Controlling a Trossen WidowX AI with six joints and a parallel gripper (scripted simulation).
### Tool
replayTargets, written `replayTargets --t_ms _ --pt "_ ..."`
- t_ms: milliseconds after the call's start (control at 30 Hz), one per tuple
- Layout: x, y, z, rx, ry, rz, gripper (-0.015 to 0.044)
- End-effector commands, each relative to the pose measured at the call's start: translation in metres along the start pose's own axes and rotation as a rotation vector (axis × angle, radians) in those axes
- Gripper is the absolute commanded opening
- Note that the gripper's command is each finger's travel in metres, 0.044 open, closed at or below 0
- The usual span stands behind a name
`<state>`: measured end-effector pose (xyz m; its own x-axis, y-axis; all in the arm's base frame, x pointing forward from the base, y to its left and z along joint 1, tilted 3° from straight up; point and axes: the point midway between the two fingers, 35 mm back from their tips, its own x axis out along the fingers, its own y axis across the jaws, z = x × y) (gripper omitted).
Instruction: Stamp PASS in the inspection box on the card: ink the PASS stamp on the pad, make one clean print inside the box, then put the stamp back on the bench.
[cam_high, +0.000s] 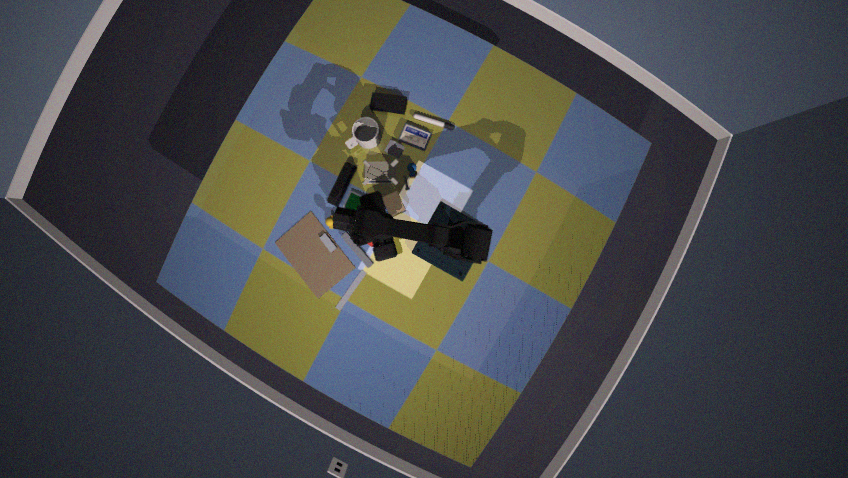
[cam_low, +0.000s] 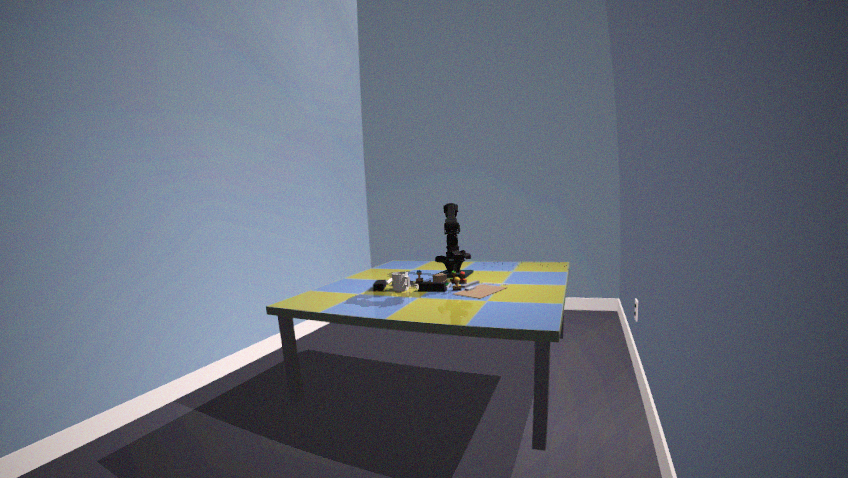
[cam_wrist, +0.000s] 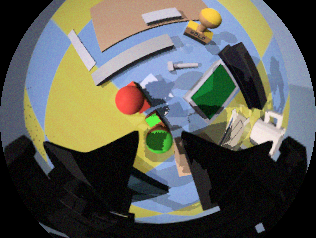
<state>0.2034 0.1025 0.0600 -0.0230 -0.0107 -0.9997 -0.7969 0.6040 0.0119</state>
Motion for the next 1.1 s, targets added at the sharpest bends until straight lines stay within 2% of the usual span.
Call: replayTargets --t_ms 0,600,700,1033,1067 --pt "0.009 0.0 -0.002 -0.004 0.014 0.0 0.0222" --pt "0.029 0.001 -0.005 -0.004 0.014 0.0 0.0222" --pt "0.026 0.001 -0.003 0.0 0.005 0.002 0.0143" --pt "0.026 0.001 -0.003 0.0 0.005 0.002 0.0076" --pt "0.026 0.001 -0.003 0.0 0.005 0.002 0.005"
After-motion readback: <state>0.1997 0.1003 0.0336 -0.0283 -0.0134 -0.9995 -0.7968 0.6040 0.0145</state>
